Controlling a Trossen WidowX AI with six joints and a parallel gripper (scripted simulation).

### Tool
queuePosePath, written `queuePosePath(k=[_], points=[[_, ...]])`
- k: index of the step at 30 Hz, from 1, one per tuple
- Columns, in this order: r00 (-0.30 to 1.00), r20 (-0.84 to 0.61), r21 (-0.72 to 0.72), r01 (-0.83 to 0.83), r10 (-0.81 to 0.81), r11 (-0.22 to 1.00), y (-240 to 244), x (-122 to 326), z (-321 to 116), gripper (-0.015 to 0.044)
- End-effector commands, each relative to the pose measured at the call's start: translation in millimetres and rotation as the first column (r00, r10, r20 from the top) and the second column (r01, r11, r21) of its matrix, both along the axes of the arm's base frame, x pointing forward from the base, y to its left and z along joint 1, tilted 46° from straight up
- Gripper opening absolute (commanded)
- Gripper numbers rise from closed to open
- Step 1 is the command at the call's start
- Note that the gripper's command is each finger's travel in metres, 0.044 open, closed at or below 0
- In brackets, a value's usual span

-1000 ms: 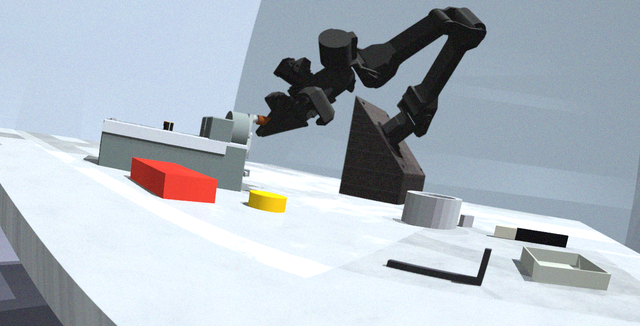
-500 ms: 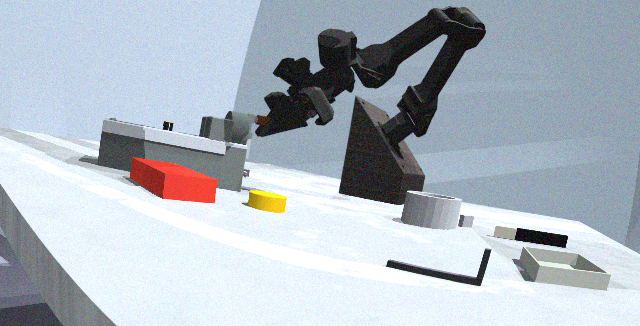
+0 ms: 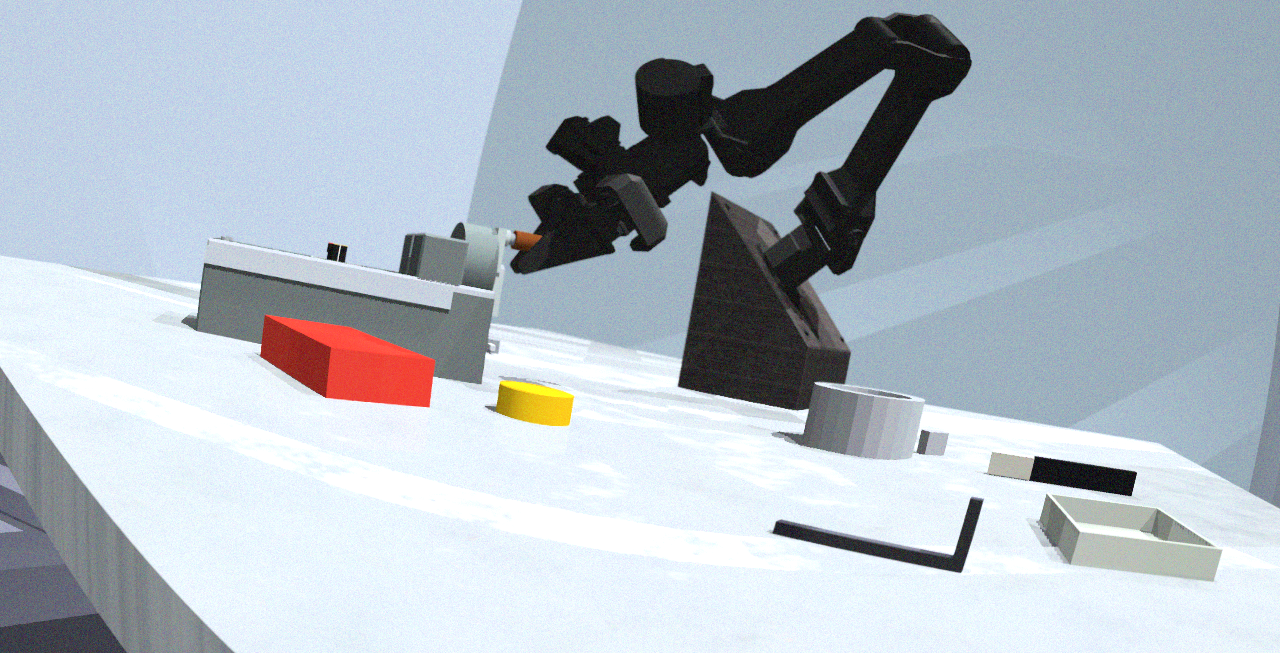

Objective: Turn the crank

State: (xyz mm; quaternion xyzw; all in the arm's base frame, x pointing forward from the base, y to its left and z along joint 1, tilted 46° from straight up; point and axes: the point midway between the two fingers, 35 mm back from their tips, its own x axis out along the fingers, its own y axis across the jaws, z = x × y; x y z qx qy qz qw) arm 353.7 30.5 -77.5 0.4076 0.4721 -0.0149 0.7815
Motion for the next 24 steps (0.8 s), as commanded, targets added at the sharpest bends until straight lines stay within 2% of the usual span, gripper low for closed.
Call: queuePosePath(k=[1, 24], points=[[1.000, -0.018, -0.013, 0.016, -0.016, 1.000, -5.9, -4.1, -5.9, 0.0000], [1.000, -0.018, -0.013, 0.016, -0.016, 1.000, -6.6, -5.1, -7.9, 0.0000]])
